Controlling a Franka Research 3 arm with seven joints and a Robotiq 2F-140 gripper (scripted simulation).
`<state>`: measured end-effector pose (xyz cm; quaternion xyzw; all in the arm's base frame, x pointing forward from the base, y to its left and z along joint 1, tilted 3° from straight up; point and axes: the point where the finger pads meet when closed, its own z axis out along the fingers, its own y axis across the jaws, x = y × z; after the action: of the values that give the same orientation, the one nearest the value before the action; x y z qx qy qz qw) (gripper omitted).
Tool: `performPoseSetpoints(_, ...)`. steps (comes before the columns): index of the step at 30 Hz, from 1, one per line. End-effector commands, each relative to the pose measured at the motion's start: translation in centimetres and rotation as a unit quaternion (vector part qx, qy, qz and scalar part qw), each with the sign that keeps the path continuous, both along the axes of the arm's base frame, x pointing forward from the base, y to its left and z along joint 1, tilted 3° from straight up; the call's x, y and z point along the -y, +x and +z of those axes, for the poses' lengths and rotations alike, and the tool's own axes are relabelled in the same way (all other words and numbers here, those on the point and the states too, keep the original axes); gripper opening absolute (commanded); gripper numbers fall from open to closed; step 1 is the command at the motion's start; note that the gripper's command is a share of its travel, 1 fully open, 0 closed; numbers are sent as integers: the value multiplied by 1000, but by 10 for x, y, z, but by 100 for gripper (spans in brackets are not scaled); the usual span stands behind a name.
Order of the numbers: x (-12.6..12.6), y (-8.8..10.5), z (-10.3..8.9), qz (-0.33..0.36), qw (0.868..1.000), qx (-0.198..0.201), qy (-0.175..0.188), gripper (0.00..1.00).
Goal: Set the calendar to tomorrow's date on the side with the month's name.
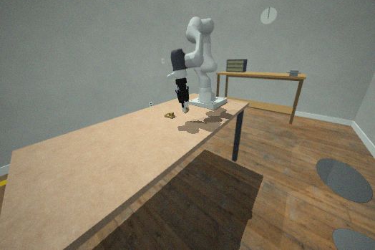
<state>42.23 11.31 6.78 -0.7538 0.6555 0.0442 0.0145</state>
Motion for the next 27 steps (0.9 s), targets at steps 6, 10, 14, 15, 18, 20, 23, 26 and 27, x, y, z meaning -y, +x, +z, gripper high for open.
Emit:
performPoseSetpoints(6, 1, 0, 0, 71, 995, -4, 67, 17)
performPoseSetpoints(10, 1, 0, 0, 71, 995, -5, 69, 17)
performPoseSetpoints(14, 3, -1, -2, 69, 992, -20, 105, 17)
performPoseSetpoints(15, 4, -2, -3, 68, 990, -24, 121, 17)
performPoseSetpoints(18, 4, -1, -3, 67, 985, -30, 154, 17)
performPoseSetpoints(20, 4, 0, -2, 67, 983, -31, 168, 17)
performPoseSetpoints(23, 4, 1, -1, 66, 979, -32, 190, 17)
performPoseSetpoints(26, 5, 2, -2, 66, 978, -32, 193, 17)
performPoseSetpoints(27, 7, 2, -2, 66, 978, -32, 193, 17)
